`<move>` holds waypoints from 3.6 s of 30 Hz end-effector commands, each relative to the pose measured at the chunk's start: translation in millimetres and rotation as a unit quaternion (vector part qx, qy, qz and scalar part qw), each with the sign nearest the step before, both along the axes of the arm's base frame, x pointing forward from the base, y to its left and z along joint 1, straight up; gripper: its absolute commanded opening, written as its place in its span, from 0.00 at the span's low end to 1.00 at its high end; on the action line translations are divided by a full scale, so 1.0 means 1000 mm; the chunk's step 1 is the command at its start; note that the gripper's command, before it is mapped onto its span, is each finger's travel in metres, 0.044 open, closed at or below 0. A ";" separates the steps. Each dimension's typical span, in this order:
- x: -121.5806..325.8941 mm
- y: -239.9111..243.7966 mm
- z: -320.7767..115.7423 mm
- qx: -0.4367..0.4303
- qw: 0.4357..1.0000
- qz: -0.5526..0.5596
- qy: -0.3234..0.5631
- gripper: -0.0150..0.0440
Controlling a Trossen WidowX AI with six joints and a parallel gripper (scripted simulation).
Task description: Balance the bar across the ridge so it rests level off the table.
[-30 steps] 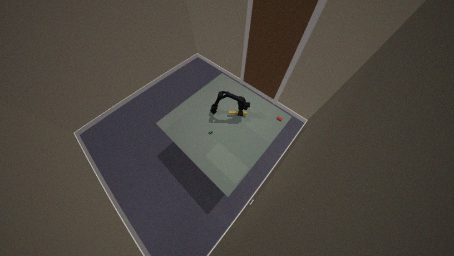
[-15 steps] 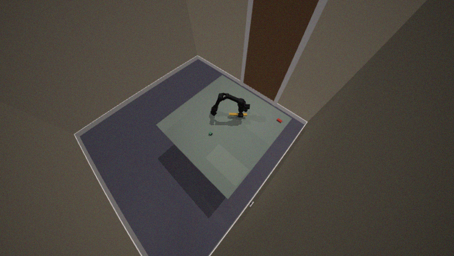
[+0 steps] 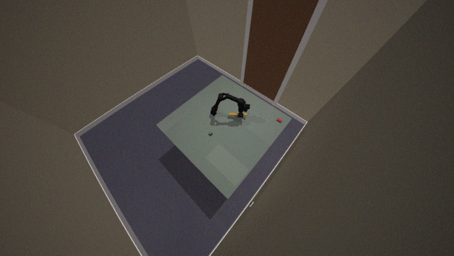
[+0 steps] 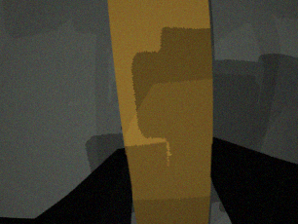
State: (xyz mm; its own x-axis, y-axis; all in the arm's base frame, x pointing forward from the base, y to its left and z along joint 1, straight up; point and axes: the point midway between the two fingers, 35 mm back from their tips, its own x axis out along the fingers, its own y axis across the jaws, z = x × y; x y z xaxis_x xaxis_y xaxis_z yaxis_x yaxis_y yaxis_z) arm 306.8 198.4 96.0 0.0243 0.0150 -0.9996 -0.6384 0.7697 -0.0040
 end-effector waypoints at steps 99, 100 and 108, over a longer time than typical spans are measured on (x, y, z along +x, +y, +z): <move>-0.003 -0.002 0.100 0.000 1.000 0.000 0.000 1.00; -0.003 -0.002 0.100 0.000 1.000 0.000 0.000 1.00; -0.003 -0.002 0.100 0.000 1.000 0.000 0.000 1.00</move>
State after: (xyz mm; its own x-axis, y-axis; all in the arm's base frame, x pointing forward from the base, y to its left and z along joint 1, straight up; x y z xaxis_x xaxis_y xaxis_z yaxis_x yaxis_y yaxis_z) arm 304.1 196.6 192.9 0.0204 0.0122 -0.9997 -0.6385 0.7697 -0.0037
